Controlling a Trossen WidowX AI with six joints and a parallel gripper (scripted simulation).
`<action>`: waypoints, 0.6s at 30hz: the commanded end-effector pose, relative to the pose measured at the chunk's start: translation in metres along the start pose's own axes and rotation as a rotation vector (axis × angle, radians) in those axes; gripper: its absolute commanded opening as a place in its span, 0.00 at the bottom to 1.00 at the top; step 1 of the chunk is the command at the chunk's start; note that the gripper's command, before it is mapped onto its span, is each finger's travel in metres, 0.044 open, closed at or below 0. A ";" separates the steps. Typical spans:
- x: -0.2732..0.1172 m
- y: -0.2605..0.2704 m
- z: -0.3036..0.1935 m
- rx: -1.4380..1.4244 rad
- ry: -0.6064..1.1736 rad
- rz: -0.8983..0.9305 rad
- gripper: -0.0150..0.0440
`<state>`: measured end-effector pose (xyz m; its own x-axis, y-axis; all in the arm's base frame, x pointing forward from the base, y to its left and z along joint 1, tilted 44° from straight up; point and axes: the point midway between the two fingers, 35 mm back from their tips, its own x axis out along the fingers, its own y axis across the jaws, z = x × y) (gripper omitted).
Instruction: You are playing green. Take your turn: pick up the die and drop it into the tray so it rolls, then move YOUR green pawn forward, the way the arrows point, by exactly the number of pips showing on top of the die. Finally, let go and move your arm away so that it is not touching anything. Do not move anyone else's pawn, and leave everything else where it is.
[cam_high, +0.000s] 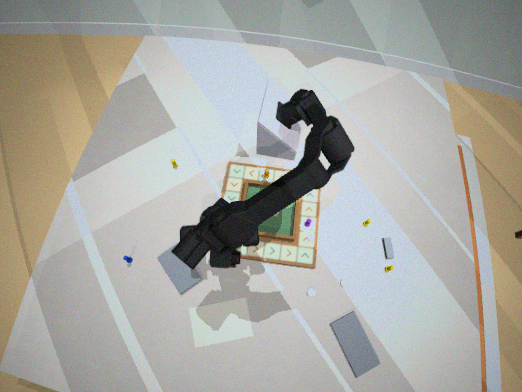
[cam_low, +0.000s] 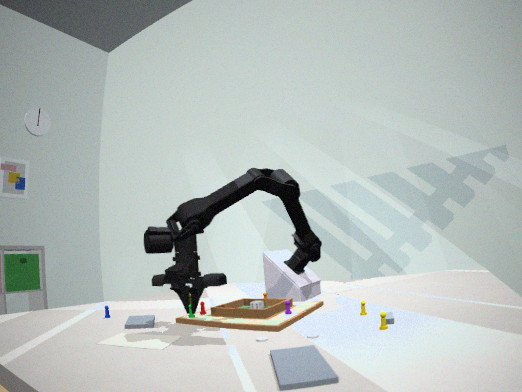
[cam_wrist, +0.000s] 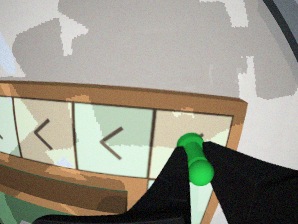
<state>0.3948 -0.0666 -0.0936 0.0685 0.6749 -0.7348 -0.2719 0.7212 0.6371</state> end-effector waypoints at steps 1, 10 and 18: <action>0.001 0.001 -0.001 0.006 -0.001 0.005 0.25; -0.039 -0.006 0.005 0.007 0.000 -0.001 0.25; -0.084 -0.008 0.005 0.007 0.001 -0.003 0.25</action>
<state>0.3958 -0.1166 -0.0470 0.0654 0.6784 -0.7317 -0.2571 0.7200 0.6446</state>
